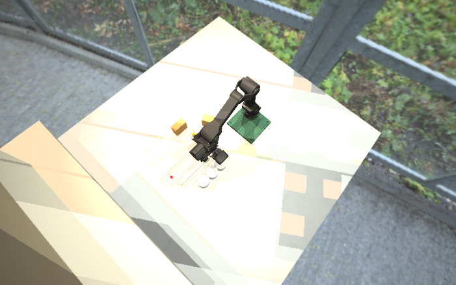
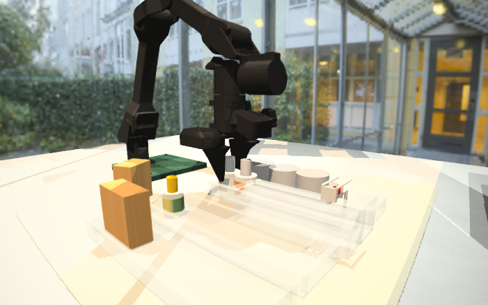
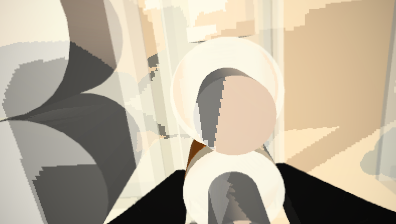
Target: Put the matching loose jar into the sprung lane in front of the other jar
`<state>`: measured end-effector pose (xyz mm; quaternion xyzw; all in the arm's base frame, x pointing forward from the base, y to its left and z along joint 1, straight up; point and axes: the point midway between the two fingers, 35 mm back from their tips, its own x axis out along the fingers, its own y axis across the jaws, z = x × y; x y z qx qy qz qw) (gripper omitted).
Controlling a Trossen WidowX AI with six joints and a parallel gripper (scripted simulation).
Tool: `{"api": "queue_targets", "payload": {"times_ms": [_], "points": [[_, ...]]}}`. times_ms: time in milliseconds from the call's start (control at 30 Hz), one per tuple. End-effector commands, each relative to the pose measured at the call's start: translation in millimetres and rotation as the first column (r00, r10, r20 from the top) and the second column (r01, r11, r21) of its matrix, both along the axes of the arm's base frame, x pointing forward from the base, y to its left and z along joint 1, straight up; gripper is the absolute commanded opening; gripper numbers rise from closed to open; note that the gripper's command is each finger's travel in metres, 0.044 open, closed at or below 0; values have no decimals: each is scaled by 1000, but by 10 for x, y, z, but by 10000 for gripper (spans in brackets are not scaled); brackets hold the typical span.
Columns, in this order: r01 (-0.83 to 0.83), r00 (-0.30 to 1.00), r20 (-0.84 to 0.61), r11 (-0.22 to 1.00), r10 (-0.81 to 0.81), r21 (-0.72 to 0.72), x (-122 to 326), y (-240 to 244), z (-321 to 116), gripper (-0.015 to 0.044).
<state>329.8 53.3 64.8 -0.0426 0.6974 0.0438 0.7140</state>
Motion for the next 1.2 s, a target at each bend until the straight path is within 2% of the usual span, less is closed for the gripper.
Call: {"api": "queue_targets", "payload": {"times_ms": [0,1167], "points": [[-4,1000,11,1000,4,0,17,0,0,0],[-4,1000,11,1000,4,0,-55,-7,-3,0]]}}
